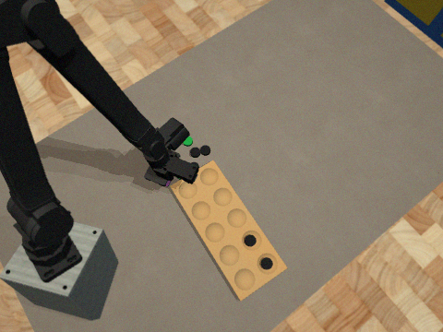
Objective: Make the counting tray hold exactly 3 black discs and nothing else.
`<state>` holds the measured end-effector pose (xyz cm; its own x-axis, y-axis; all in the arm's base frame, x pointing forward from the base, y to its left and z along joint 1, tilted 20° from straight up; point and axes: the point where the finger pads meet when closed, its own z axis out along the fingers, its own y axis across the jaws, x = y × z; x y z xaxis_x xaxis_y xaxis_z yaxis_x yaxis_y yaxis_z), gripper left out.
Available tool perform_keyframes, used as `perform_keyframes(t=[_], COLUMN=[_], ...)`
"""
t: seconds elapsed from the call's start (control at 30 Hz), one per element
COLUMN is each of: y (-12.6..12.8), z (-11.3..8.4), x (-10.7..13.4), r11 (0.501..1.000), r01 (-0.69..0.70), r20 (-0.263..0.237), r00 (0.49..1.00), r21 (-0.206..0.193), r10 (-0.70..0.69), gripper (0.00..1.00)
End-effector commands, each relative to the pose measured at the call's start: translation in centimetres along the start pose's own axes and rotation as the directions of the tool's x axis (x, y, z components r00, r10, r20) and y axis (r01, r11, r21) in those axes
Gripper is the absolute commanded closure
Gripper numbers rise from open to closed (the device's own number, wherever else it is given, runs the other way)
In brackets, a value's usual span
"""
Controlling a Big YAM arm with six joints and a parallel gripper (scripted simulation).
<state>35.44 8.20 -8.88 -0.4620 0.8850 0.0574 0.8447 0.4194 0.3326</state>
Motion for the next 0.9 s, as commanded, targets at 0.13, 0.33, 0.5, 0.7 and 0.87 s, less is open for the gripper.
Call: perform_keyframes(t=[0.13, 0.33, 0.5, 0.7, 0.87], y=[0.92, 0.92, 0.92, 0.92, 0.92], z=[0.15, 0.15, 0.15, 0.15, 0.15], x=[-0.16, -0.16, -0.16, -0.16, -0.16], r11=[1.0, 1.0, 1.0, 1.0, 1.0], r01=[-0.007, -0.007, -0.007, -0.007, -0.007], r20=[0.008, 0.008, 0.008, 0.008, 0.008], r00=[1.0, 1.0, 1.0, 1.0, 1.0], r21=[-0.016, -0.016, -0.016, -0.016, -0.016], r10=[0.007, 0.007, 0.007, 0.007, 0.007], gripper=[1.0, 1.0, 1.0, 1.0, 1.0])
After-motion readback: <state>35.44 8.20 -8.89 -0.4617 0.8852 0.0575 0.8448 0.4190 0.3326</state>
